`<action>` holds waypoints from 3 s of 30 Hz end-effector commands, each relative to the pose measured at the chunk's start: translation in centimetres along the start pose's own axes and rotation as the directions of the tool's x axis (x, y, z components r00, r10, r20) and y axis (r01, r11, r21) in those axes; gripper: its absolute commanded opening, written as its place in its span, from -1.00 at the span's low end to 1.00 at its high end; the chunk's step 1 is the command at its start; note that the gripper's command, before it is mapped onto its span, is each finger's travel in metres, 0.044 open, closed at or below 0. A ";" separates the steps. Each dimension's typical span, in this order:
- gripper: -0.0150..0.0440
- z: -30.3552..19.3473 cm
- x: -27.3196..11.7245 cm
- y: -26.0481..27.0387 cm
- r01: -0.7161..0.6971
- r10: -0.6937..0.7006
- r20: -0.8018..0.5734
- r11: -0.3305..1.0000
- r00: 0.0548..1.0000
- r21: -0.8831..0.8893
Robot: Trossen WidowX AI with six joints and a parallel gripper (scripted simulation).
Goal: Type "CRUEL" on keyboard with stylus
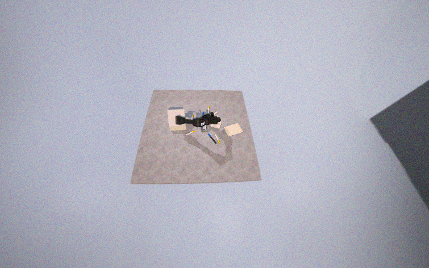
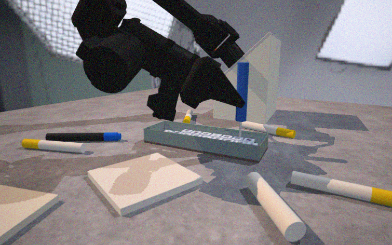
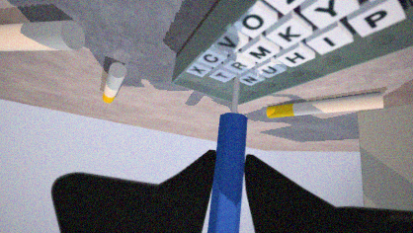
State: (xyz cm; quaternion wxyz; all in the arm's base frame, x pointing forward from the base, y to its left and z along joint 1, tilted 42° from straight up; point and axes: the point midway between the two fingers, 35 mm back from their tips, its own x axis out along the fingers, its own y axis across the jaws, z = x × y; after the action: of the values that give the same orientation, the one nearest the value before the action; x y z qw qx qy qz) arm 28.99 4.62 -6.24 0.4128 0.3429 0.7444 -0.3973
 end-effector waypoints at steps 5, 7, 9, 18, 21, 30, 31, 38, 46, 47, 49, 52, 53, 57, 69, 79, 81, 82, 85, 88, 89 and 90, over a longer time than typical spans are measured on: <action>-0.22 0.4 0.3 0.0 0.003 -0.003 0.002 1.000 1.000 -0.006; -0.22 0.5 0.3 0.0 0.003 -0.003 0.002 1.000 1.000 -0.006; -0.22 0.5 0.4 0.0 0.003 -0.003 0.002 1.000 1.000 -0.006; -0.22 0.7 0.5 0.0 0.003 -0.003 0.003 1.000 1.000 -0.006; -0.22 0.8 0.5 0.0 0.003 -0.003 0.003 1.000 1.000 -0.006; -0.22 1.1 0.7 0.0 0.003 -0.003 0.003 1.000 1.000 -0.006; -0.22 1.2 0.7 0.0 0.003 -0.003 0.003 1.000 1.000 -0.006; -0.22 1.1 0.7 0.0 0.003 -0.003 0.003 1.000 1.000 -0.006; -0.22 0.4 0.3 0.0 0.002 -0.002 0.003 1.000 1.000 -0.006; -0.22 0.0 0.1 0.0 0.002 -0.002 0.002 1.000 1.000 -0.007; -0.22 -1.0 -0.5 0.0 0.002 -0.002 0.002 1.000 1.000 -0.007; -0.22 -2.2 -1.2 0.0 0.002 -0.002 0.001 1.000 1.000 -0.007; -0.22 -2.3 -1.2 0.0 0.002 -0.002 0.001 1.000 1.000 -0.007; -0.22 -2.3 -1.2 0.0 0.002 -0.002 0.001 1.000 1.000 -0.007; -0.49 -2.2 -1.0 -1.0 0.004 -0.004 0.003 1.000 1.000 -0.011; -0.49 -1.6 -0.6 -2.3 0.003 -0.003 0.002 1.000 1.000 -0.007; -0.49 -0.8 -0.2 -2.3 0.003 -0.003 0.002 1.000 1.000 -0.007; -0.49 -0.7 -0.1 -2.3 0.004 -0.004 0.002 1.000 1.000 -0.007; -0.49 -0.7 -0.1 -2.3 0.004 -0.004 0.002 1.000 1.000 -0.007; -0.49 -0.7 -0.1 -2.3 0.004 -0.004 0.002 1.000 1.000 -0.007; -0.49 -0.7 -0.1 -2.3 0.004 -0.004 0.002 1.000 1.000 -0.007; -0.40 -0.6 -0.1 -2.3 0.003 -0.003 0.002 1.000 1.000 -0.007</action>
State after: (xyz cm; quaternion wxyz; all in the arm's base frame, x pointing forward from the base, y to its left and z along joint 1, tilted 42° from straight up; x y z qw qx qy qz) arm 26.90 4.29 -4.94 0.4132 0.3429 0.7444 -0.3968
